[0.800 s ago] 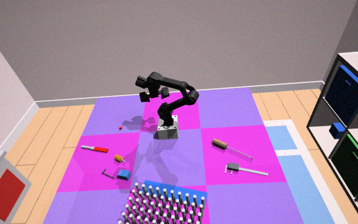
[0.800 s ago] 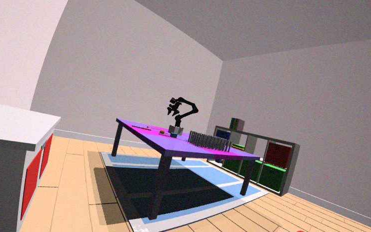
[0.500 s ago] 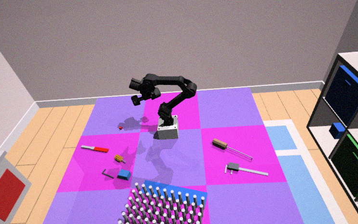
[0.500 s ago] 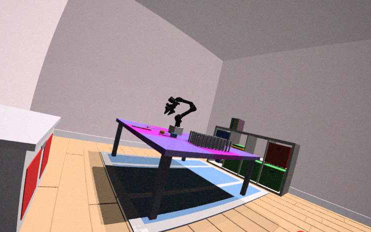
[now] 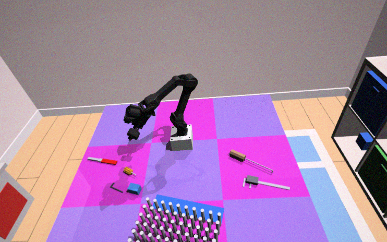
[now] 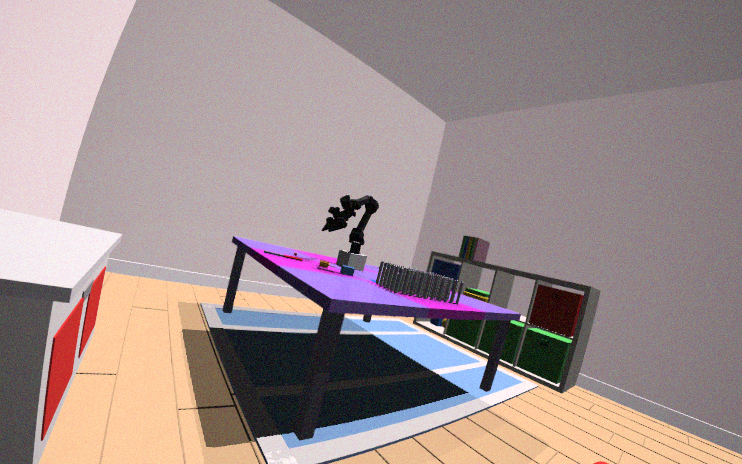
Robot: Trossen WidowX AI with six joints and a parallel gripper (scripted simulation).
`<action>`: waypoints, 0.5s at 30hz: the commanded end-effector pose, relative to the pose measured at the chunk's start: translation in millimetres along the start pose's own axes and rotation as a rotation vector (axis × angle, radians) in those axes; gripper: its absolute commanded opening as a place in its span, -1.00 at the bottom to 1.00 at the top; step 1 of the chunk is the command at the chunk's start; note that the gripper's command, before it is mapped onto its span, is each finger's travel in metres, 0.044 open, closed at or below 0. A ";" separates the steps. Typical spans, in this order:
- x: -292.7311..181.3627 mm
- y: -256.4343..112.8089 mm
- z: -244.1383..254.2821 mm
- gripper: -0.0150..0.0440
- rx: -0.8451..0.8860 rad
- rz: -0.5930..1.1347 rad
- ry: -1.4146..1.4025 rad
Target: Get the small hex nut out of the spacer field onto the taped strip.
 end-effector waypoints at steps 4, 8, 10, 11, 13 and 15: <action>-25.9 5.7 80.2 1.00 0.284 -0.099 -0.323; -51.6 -2.1 123.7 1.00 0.448 -0.175 -0.497; -68.0 -8.0 144.1 1.00 0.529 -0.218 -0.585; -77.0 -11.7 153.6 1.00 0.570 -0.240 -0.628; -96.5 -20.3 170.8 1.00 0.653 -0.286 -0.711; -117.8 -30.5 185.5 1.00 0.737 -0.334 -0.791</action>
Point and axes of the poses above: the point midway between the two fingers, 35 mm back from their tips, its own y axis out along the fingers, its own z axis across the jaws, x = y × z, the point moved 10 cm from there along -y, back along the fingers, and after that the axes turned 5 degrees about -y, right-handed, at the moved point
